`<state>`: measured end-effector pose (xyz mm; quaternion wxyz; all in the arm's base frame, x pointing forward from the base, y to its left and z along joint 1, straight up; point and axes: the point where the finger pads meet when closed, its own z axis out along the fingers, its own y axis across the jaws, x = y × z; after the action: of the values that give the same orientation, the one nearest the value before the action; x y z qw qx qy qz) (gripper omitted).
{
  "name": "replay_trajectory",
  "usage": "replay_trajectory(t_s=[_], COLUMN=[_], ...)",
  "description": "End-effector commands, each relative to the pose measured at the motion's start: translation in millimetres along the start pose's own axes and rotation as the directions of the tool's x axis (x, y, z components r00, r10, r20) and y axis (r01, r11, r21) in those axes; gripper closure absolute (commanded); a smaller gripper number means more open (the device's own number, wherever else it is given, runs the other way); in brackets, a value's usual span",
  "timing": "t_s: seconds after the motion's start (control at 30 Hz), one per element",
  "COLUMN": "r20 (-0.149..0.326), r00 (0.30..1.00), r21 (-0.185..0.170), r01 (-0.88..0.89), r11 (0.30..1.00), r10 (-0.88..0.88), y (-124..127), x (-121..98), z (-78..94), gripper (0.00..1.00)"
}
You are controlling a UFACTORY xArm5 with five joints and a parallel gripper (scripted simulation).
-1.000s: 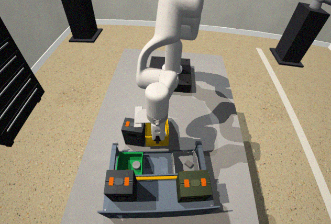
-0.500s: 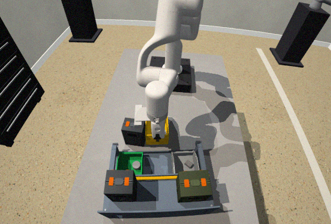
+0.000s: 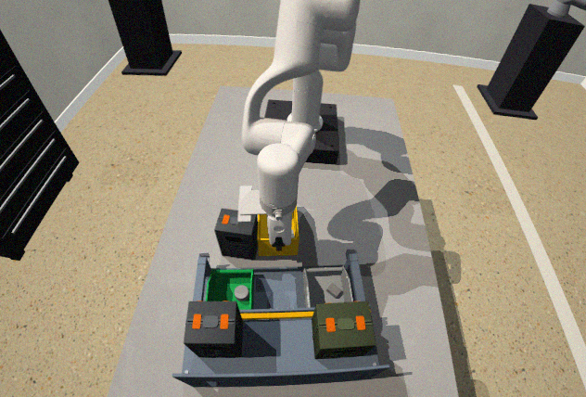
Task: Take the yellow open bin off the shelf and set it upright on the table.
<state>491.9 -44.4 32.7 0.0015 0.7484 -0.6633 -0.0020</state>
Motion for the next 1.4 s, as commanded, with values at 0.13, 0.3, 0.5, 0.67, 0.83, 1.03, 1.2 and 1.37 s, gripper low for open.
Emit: replay_trajectory(t_s=[0.13, 0.3, 0.5, 0.67, 0.83, 1.03, 1.2, 1.37], r20=[-0.005, -0.005, -0.005, -0.005, -0.005, -0.005, -0.005, -0.005], r00=[1.0, 1.0, 1.0, 1.0, 1.0, 1.0, 1.0, 1.0], r21=[0.003, 0.003, 0.003, 0.003, 0.003, 0.003, 0.003, 0.003], r01=[0.0, 0.0, 0.0, 0.0, 0.0, 0.0, 0.0, 0.0], r11=[1.0, 1.0, 1.0, 1.0, 1.0, 1.0, 1.0, 1.0], r10=[0.0, 0.0, 0.0, 0.0, 0.0, 0.0, 0.0, 0.0], y=[-1, -1, -1, -1, -1, -1, -1, -1], x=[0, 0, 0, 0, 0, 0, 0, 0], z=[2.4, 4.2, 6.8, 9.0, 11.2, 13.8, 16.0, 18.2], gripper=[1.0, 1.0, 1.0, 1.0, 1.0, 1.0, 1.0, 1.0])
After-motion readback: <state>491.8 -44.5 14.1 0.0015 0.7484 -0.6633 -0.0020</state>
